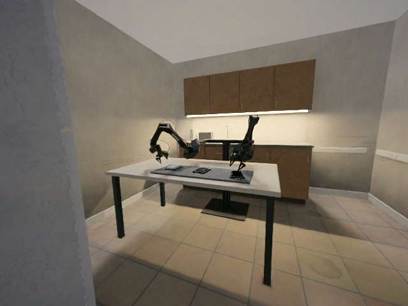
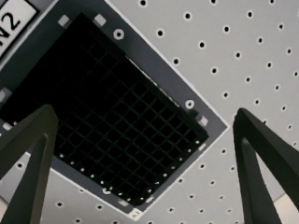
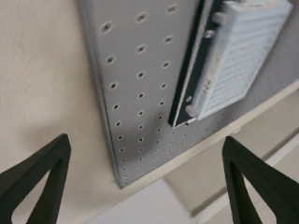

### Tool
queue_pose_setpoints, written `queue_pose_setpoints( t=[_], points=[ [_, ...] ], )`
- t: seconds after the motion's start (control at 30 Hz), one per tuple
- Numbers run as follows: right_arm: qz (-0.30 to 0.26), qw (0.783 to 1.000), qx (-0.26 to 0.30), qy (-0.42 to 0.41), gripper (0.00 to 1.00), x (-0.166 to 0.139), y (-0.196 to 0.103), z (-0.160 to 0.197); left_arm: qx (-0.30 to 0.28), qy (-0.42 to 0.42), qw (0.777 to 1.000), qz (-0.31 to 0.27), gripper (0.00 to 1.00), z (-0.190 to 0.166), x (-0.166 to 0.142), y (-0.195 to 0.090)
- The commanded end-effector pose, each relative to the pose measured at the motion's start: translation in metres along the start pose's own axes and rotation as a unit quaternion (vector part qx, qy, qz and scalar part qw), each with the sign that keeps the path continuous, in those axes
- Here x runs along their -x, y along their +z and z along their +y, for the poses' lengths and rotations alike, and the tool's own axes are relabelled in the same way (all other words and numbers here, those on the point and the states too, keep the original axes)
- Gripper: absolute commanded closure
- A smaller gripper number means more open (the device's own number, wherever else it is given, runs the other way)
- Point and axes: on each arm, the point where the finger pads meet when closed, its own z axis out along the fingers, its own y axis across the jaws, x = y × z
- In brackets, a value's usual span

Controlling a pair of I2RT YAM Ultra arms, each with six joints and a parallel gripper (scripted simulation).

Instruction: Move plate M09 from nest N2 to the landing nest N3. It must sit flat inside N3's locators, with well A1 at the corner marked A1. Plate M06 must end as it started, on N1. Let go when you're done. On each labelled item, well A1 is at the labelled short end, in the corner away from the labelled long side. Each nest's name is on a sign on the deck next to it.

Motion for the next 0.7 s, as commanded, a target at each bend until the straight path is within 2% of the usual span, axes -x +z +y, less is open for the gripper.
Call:
queue_pose_setpoints(
  t=[0.0,0.13,0.37,0.43,0.53,0.67],
  points=[
    [-0.021,0.993,0.007,-0.117,0.0,-0.016,0.014,0.018,0.014,-0.089,0.995,0.043,0.0,0.0,0.006,0.004],
    [-0.032,0.974,0.019,-0.225,0.0,-0.04,0.026,0.023,0.025,-0.136,0.989,0.057,0.0,-0.001,0.014,0.007],
    [-0.034,0.921,0.051,-0.384,0.0,-0.091,0.037,0.025,0.045,-0.195,0.977,0.074,0.0,-0.003,0.025,0.01],
    [-0.034,0.921,0.051,-0.384,0.0,-0.091,0.037,0.025,0.045,-0.195,0.977,0.074,0.0,-0.003,0.025,0.01],
    [-0.041,0.879,0.063,-0.47,0.0,-0.112,0.044,0.022,0.066,-0.231,0.966,0.092,0.0,-0.002,0.023,0.009],
    [-0.048,0.836,0.063,-0.543,0.0,-0.123,0.057,0.011,0.085,-0.26,0.956,0.105,0.0,0.0,0.021,0.009]
  ],
)
